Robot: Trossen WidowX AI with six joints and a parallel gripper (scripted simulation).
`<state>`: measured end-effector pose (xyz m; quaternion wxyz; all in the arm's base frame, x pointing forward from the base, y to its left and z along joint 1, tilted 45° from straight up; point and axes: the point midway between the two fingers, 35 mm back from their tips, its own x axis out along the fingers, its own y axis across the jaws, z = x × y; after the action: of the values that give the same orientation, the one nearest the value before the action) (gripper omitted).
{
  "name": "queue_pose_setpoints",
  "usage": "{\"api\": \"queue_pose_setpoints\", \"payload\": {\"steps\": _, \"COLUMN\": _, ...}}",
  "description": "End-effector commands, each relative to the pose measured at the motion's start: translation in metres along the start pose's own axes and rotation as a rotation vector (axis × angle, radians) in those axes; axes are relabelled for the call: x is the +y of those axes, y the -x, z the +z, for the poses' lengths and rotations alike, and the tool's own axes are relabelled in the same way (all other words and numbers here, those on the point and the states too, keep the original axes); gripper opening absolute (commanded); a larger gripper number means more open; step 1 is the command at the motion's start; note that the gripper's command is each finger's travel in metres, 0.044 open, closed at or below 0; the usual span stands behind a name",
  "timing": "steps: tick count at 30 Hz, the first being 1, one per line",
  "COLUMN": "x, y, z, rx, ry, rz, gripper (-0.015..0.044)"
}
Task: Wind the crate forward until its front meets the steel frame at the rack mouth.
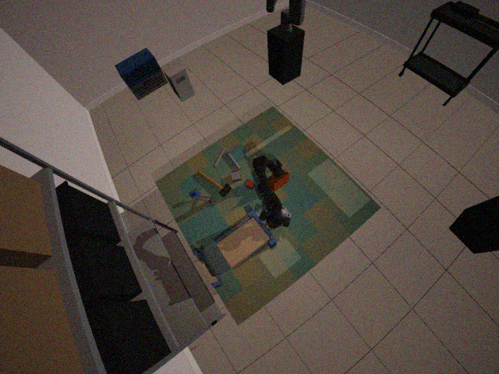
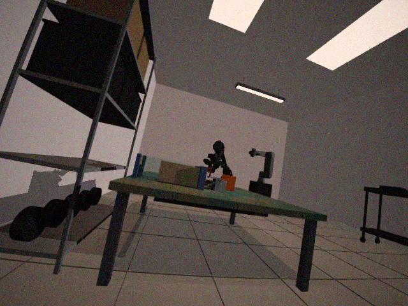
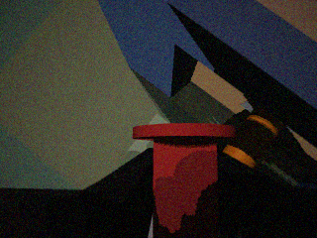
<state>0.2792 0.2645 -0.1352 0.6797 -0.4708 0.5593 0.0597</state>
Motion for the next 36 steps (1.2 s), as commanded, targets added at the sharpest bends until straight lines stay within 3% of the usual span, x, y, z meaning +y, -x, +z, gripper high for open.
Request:
{"api": "queue_pose_setpoints", "payload": {"steps": 1, "x": 0.015, "y": -0.002, "z": 0.001, "rx": 0.0, "ry": 0.0, "rz": 0.028, "gripper": 0.0}}
{"api": "queue_pose_setpoints", "payload": {"steps": 35, "x": 0.035, "y": 0.0, "z": 0.006, "rx": -0.01, "ry": -0.005, "rz": 0.002, "gripper": 0.0}}
{"api": "queue_pose_setpoints", "payload": {"steps": 36, "x": 0.035, "y": 0.0, "z": 0.006, "rx": -0.01, "ry": -0.005, "rz": 0.002, "gripper": 0.0026}}
